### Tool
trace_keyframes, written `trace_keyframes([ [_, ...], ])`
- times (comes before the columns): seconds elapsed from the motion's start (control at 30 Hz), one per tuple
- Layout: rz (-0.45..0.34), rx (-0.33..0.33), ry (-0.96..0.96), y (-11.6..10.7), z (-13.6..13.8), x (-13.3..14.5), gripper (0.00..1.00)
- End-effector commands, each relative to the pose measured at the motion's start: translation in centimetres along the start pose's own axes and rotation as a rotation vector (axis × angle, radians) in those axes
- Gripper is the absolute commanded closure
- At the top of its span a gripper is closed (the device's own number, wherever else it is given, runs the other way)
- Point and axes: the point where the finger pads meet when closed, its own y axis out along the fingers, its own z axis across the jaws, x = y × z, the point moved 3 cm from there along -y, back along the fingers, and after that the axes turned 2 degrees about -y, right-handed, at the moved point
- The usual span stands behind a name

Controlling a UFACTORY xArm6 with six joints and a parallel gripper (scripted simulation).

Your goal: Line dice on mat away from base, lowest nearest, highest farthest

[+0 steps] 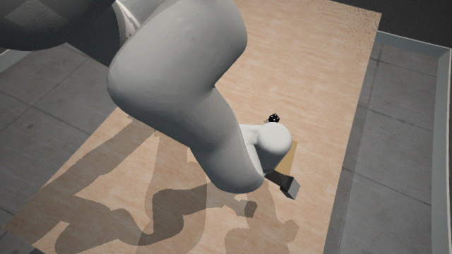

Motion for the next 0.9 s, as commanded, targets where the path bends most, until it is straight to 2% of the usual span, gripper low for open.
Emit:
trace_keyframes([
  [0.0, 0.004, 0.001, 0.001, 0.32, 0.02, -0.12, 0.53],
  [0.87, 0.004, 0.001, 0.001, 0.9, 0.0, -0.13, 0.53],
])
